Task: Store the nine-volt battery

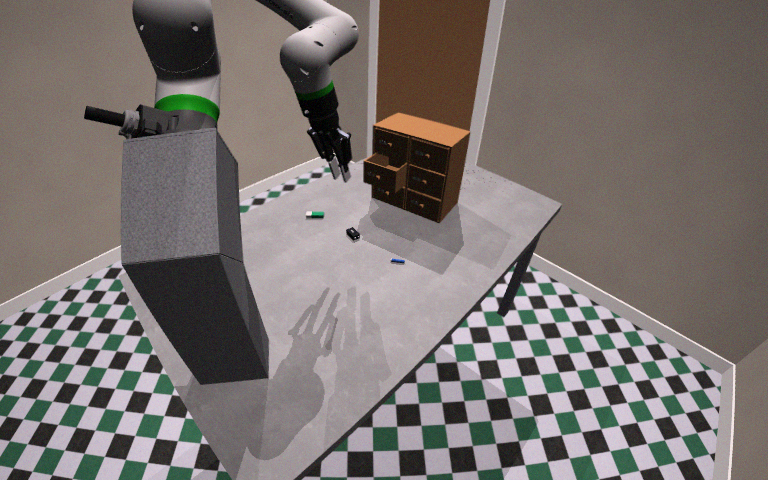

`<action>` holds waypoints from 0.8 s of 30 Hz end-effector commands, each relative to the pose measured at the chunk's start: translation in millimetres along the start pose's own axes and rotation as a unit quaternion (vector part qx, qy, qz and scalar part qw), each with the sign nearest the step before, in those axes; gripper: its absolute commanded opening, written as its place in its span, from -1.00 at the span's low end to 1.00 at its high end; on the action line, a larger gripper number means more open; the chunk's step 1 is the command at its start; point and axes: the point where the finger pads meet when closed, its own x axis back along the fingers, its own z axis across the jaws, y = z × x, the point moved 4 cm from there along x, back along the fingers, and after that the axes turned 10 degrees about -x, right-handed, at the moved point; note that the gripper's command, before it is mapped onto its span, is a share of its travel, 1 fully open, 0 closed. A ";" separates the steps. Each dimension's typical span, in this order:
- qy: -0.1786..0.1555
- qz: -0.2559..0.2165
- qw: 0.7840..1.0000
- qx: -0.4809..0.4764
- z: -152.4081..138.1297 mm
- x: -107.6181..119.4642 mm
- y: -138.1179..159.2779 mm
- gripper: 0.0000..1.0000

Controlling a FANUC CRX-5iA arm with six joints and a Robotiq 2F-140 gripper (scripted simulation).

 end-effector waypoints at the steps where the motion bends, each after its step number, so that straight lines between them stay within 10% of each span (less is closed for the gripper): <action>1: -0.018 0.136 0.990 -0.024 6.3 -3.6 3.2 -0.60; 24: -0.019 0.143 0.989 -0.025 6.3 -3.9 3.9 -0.60</action>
